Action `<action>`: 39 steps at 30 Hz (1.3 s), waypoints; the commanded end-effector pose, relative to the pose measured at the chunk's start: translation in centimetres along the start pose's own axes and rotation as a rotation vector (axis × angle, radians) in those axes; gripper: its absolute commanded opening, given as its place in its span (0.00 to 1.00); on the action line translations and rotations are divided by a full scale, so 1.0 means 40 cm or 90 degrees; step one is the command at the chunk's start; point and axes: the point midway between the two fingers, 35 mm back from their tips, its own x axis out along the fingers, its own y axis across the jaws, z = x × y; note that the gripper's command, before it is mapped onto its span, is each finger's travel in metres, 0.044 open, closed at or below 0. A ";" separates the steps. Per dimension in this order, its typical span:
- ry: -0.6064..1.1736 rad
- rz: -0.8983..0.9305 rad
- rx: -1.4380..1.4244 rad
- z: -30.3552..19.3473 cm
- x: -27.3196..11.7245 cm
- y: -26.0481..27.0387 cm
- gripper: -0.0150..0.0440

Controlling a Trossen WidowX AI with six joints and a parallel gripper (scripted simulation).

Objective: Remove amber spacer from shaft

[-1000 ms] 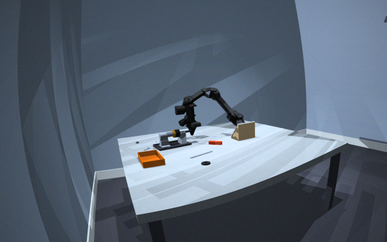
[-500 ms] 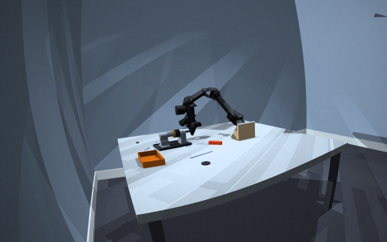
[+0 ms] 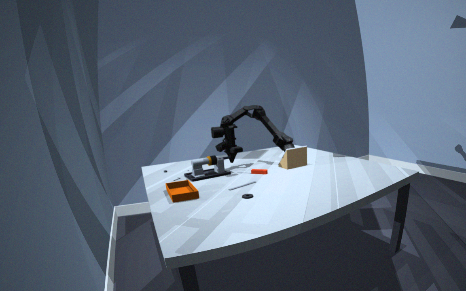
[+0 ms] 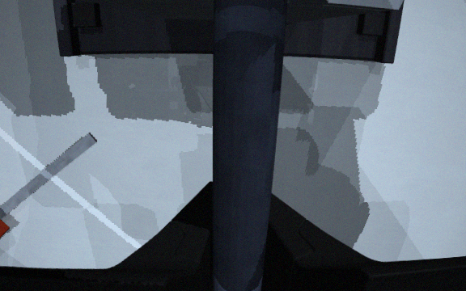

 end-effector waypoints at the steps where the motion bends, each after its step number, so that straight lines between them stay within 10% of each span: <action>1: 0.001 -0.001 -0.002 -0.003 0.000 -0.001 0.25; 39: 0.001 -0.001 -0.002 -0.015 0.000 -0.001 0.25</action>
